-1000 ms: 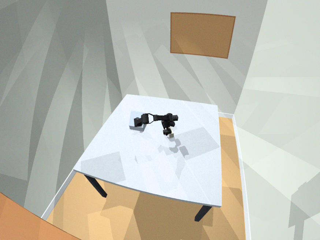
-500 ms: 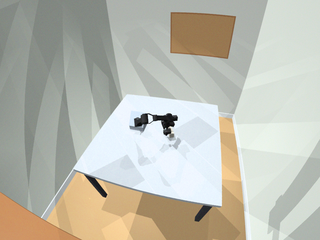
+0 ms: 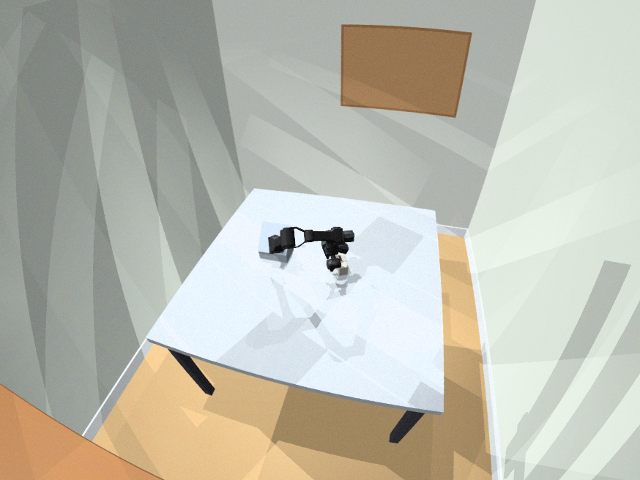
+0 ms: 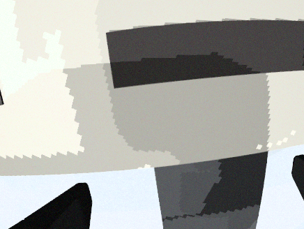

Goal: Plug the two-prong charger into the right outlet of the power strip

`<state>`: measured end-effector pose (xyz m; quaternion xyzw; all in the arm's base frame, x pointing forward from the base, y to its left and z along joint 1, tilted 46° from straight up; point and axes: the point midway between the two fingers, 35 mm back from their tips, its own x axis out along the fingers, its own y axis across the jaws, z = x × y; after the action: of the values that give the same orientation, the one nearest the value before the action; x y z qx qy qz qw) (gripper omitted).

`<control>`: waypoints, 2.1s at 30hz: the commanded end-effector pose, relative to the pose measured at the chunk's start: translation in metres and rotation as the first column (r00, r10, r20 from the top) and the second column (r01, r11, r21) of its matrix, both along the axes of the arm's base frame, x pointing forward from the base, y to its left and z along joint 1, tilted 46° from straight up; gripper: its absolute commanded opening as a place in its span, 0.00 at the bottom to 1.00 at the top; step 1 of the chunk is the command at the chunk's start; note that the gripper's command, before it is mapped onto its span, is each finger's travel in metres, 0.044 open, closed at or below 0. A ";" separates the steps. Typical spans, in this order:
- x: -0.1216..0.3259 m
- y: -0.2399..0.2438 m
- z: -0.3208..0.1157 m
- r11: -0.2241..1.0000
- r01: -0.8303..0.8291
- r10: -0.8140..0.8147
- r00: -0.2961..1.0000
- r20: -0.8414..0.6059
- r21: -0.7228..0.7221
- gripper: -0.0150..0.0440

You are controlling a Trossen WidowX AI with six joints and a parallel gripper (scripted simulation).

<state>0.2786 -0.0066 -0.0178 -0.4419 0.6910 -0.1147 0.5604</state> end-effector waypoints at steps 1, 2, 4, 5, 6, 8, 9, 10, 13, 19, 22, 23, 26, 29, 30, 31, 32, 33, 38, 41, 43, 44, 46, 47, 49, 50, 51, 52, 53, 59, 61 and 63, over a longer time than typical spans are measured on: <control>-0.002 -0.001 0.001 1.000 -0.004 0.004 1.000 -0.002 0.000 1.00; -0.002 -0.001 0.001 1.000 -0.004 0.004 1.000 -0.002 0.000 1.00; -0.004 -0.002 0.002 1.000 -0.004 0.004 1.000 -0.002 0.000 1.00; -0.005 -0.002 0.002 1.000 -0.004 0.004 1.000 -0.002 0.000 1.00; -0.006 -0.003 0.003 1.000 -0.004 0.004 1.000 -0.002 0.000 1.00; -0.008 -0.004 0.004 1.000 -0.004 0.004 1.000 -0.002 0.000 1.00; -0.009 -0.004 0.004 1.000 -0.004 0.004 1.000 -0.002 0.000 1.00; -0.010 -0.005 0.004 1.000 -0.004 0.004 1.000 -0.002 0.000 1.00; -0.013 -0.006 0.006 1.000 -0.004 0.004 1.000 -0.002 0.000 1.00; -0.019 -0.009 0.008 1.000 -0.004 0.004 1.000 -0.003 -0.001 1.00; -0.022 -0.010 0.009 1.000 -0.004 0.004 1.000 -0.003 -0.001 1.00; -0.023 -0.011 0.010 1.000 -0.004 0.004 1.000 -0.003 -0.001 1.00; -0.027 -0.012 0.011 1.000 -0.004 0.004 1.000 -0.003 -0.001 1.00; -0.030 -0.014 0.012 1.000 -0.004 0.004 1.000 -0.003 -0.001 1.00; -0.031 -0.014 0.012 1.000 -0.004 0.004 1.000 -0.003 -0.001 1.00; -0.032 -0.015 0.012 1.000 -0.004 0.004 1.000 -0.003 -0.001 1.00; -0.033 -0.015 0.013 1.000 -0.004 0.004 1.000 -0.003 -0.001 1.00; -0.034 -0.016 0.013 1.000 -0.004 0.004 1.000 -0.004 -0.001 1.00; -0.039 -0.018 0.015 1.000 -0.004 0.004 1.000 -0.004 -0.001 1.00; -0.043 -0.020 0.016 1.000 -0.004 0.004 1.000 -0.004 -0.001 1.00; -0.045 -0.020 0.016 1.000 -0.004 0.004 1.000 -0.004 -0.001 1.00; -0.046 -0.021 0.016 1.000 -0.004 0.004 1.000 -0.004 -0.001 1.00; -0.048 -0.022 0.017 1.000 -0.004 0.004 1.000 -0.004 -0.001 1.00; -0.049 -0.022 0.017 1.000 -0.004 0.004 1.000 -0.004 -0.001 1.00; -0.051 -0.023 0.018 1.000 -0.004 0.004 1.000 -0.004 -0.001 1.00; -0.052 -0.024 0.018 1.000 -0.004 0.004 1.000 -0.004 -0.001 1.00; -0.052 -0.024 0.018 1.000 -0.004 0.004 1.000 -0.004 -0.001 1.00; -0.048 -0.021 0.017 1.000 -0.003 0.003 1.000 0.001 0.005 1.00; -0.048 -0.019 0.019 1.000 -0.017 0.017 1.000 0.015 0.017 1.00; -0.041 0.012 0.042 0.965 -0.218 0.188 0.962 0.196 0.143 1.00; -0.039 0.023 0.050 0.940 -0.295 0.244 0.933 0.263 0.173 1.00; -0.039 0.034 0.059 0.907 -0.373 0.297 0.896 0.331 0.196 1.00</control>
<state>0.2411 0.0122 0.0294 -0.4517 0.5754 -0.0294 0.6812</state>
